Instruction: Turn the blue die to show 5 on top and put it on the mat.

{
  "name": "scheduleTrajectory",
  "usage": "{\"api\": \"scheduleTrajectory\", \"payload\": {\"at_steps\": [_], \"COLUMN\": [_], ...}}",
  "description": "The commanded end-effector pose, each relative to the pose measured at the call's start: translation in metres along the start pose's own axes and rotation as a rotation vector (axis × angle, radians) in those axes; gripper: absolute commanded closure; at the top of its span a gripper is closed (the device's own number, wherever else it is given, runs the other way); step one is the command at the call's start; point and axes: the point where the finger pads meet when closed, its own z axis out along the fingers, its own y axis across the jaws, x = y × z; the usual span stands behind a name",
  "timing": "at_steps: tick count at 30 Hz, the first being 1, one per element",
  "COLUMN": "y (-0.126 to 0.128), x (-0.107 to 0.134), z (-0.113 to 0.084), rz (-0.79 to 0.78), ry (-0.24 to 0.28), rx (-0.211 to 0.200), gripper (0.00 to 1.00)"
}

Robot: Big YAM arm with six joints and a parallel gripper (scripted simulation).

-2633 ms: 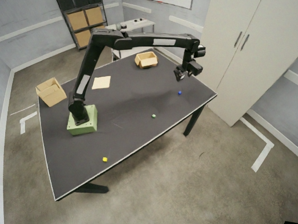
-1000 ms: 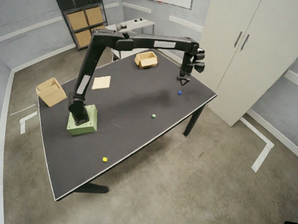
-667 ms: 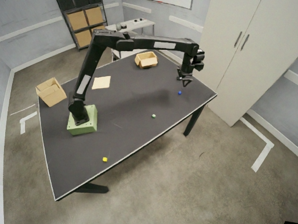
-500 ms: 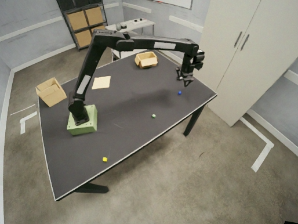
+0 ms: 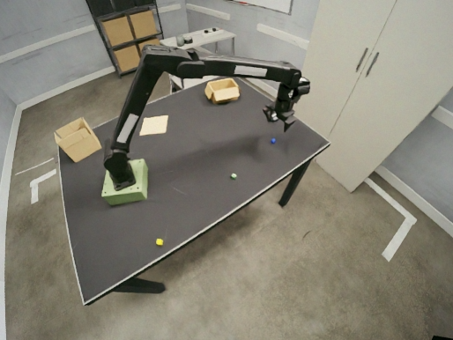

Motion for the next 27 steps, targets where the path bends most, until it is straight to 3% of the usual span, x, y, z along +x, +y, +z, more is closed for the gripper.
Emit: {"api": "scheduleTrajectory", "payload": {"at_steps": [1,8,11,13,17,25,27], "y": [-0.001,-0.001,-0.002,0.000,-0.002,0.000,0.000], "x": [-0.008,-0.008,-0.009,-0.004,-0.011,-0.005,-0.004], "z": [0.010,0.014,0.014,0.021,0.017,0.028,0.029], "rz": [-0.169,-0.409,-0.422,-0.542,-0.655,-0.915,-0.923], "ry": [-0.015,-0.015,-0.017,-0.005,-0.020,-0.005,-0.004], "rx": [0.005,0.007,0.008,0.001,0.013,0.002,0.001], "gripper": [0.00,0.00,0.00,0.00,0.00,0.00,0.00]}}
